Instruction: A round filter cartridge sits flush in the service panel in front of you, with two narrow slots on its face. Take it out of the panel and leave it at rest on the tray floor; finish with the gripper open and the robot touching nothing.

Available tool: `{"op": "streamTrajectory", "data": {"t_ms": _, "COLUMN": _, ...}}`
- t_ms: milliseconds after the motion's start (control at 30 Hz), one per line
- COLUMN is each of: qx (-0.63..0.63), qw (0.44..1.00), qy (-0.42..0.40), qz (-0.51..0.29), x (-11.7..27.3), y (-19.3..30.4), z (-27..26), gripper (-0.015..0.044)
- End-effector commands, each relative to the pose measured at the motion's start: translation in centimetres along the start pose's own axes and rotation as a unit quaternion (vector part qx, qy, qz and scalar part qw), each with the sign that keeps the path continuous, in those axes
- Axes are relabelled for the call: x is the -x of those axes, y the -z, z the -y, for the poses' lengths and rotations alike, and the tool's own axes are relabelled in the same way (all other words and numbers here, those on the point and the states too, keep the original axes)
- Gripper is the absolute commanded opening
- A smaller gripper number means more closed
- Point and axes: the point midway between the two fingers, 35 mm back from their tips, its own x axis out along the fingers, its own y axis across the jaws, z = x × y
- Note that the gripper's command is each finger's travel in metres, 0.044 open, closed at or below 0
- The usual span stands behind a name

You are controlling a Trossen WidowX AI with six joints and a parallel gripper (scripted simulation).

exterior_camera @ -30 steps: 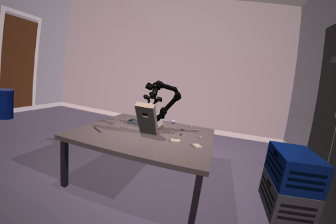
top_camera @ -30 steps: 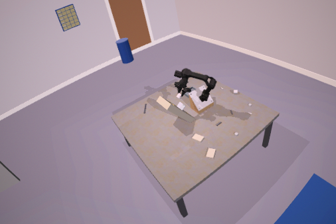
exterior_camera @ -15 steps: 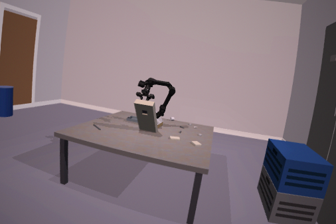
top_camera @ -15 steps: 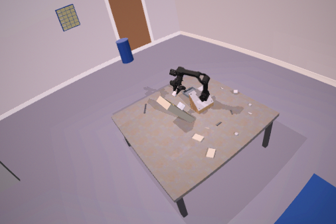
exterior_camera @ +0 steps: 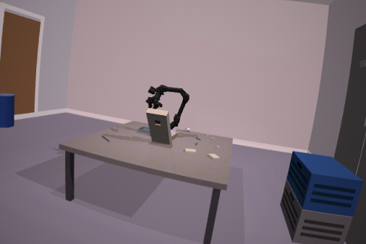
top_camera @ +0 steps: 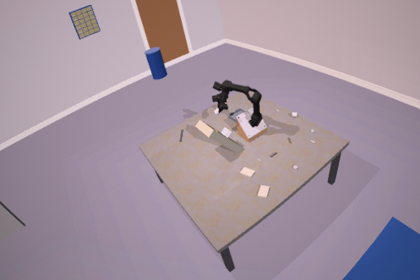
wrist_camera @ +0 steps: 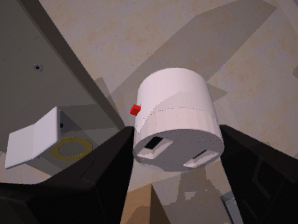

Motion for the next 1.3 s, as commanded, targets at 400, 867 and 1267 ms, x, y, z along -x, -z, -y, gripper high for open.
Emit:
{"op": "streamTrajectory", "data": {"t_ms": 400, "qx": -0.3, "qw": 0.94, "qy": 0.161, "qz": 0.017, "x": 0.7, "y": 4.4, "z": 11.9, "gripper": 0.0}}
{"op": "streamTrajectory", "data": {"t_ms": 867, "qx": -0.375, "qw": 0.903, "qy": 0.208, "qz": 0.02, "x": -0.6, "y": 9.7, "z": 16.4, "gripper": 0.0}}
{"op": "streamTrajectory", "data": {"t_ms": 1267, "qx": -0.491, "qw": 0.827, "qy": 0.273, "qz": 0.017, "x": -3.3, "y": 19.1, "z": 20.4, "gripper": 0.0}}
